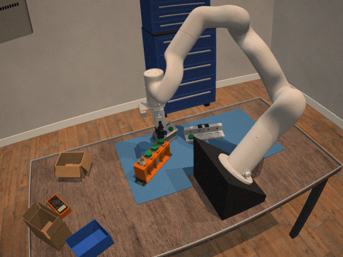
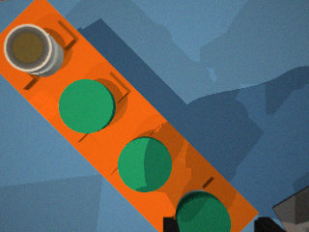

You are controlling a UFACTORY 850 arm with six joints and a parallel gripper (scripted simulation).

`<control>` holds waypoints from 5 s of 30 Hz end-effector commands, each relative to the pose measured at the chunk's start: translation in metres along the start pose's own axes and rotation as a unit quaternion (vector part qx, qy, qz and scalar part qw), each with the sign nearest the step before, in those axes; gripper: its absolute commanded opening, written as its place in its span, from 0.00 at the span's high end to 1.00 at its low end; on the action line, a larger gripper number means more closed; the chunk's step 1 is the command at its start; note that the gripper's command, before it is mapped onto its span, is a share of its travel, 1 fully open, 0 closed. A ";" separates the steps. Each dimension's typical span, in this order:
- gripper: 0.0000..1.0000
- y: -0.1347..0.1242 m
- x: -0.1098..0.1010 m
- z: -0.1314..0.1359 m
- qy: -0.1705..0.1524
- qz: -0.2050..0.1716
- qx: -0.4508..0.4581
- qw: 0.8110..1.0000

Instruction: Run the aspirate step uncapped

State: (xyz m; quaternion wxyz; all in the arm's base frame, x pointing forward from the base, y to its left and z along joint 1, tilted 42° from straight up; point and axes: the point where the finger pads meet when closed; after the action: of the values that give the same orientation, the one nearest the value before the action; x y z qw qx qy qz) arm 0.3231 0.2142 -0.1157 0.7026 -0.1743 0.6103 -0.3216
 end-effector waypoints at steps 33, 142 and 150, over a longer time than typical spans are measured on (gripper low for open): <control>0.54 0.001 0.038 0.000 0.000 0.001 0.000 1.000; 0.54 0.001 0.040 0.000 0.000 0.001 -0.077 0.997; 0.54 0.001 0.040 0.000 0.000 0.001 0.000 1.000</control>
State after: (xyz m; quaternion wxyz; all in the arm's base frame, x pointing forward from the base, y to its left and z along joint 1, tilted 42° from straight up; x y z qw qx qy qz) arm 0.3247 0.1871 -0.1464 0.6924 -0.1823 0.6212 -0.3187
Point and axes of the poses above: the point where the finger pads meet when closed, its own x axis out along the fingers, its own z axis across the jaws, y = z × x, and after that the axes turned 10 degrees about x, right-handed
